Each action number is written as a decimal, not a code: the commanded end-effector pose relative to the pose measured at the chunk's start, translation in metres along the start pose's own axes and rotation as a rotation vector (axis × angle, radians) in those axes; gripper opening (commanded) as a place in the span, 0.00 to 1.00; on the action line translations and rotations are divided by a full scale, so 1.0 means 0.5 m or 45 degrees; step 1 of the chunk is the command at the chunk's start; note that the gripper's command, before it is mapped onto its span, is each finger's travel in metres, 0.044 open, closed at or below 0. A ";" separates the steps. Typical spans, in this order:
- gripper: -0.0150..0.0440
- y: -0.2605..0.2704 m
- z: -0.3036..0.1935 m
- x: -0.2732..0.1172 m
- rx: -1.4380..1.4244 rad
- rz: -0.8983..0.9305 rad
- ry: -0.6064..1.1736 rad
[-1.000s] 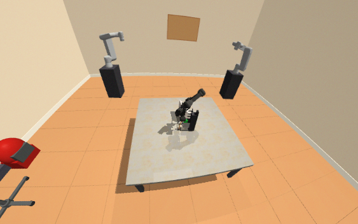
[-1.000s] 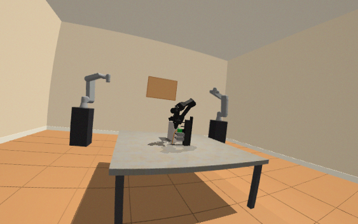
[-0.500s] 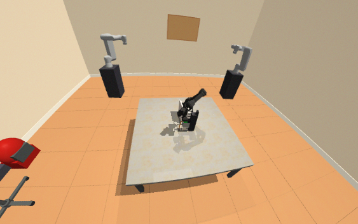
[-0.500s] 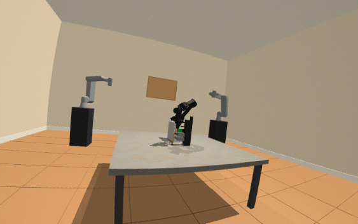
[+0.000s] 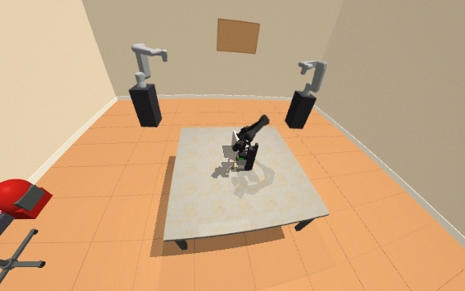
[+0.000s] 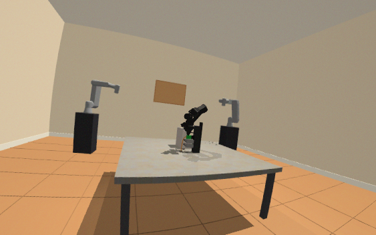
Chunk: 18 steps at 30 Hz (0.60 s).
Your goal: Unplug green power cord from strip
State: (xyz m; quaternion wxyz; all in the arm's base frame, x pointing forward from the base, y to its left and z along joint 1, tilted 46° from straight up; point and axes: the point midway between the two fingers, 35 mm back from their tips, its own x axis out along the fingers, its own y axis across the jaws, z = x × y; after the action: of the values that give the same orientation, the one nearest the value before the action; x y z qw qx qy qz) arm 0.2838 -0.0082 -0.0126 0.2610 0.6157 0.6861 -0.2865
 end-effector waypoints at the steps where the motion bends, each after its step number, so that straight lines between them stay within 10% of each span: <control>1: 0.53 -0.003 -0.003 0.006 0.008 -0.003 0.007; 12: 0.53 -0.003 -0.003 0.025 0.008 -0.003 0.008; 18: 0.36 0.000 -0.002 0.021 0.000 -0.001 0.001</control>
State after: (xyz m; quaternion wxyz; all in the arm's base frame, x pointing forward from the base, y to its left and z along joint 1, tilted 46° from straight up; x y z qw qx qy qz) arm 0.2817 -0.0002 -0.0193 0.2593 0.6149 0.6868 -0.2881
